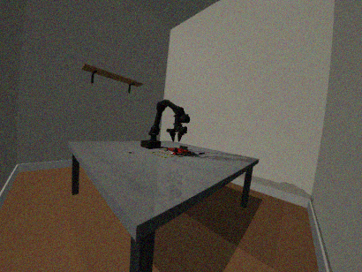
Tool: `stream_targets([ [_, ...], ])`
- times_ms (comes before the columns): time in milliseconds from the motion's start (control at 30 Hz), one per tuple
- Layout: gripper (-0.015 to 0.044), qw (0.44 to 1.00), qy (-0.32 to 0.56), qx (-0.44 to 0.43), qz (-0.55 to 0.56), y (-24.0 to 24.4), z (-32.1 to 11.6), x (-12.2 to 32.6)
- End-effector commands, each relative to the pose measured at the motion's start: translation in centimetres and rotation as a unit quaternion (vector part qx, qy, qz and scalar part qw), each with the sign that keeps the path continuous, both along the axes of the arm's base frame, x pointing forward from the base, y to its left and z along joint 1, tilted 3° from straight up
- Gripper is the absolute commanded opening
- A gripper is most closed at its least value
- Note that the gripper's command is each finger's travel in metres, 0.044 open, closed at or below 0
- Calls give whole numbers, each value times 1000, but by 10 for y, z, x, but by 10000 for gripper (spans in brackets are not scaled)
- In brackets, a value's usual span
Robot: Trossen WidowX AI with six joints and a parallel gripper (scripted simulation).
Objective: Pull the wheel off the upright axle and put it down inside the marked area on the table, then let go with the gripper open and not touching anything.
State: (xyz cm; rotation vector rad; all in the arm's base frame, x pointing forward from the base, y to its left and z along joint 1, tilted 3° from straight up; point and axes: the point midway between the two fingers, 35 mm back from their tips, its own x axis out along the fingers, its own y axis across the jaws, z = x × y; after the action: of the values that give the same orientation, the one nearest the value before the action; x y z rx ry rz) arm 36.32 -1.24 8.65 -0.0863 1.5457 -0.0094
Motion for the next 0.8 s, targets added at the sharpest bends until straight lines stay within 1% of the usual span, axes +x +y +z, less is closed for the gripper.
stream_targets([
  [0,300,1000,1,2,2,-3,0,3],
  [133,300,1000,1,2,2,-4,-15,5],
  [367,300,1000,1,2,2,-6,-73,5],
  [533,300,1000,1,2,2,-5,-75,5],
  [667,195,1000,8,0,0,-6,-72,3],
  [767,175,1000,8,0,0,-6,-72,3],
])
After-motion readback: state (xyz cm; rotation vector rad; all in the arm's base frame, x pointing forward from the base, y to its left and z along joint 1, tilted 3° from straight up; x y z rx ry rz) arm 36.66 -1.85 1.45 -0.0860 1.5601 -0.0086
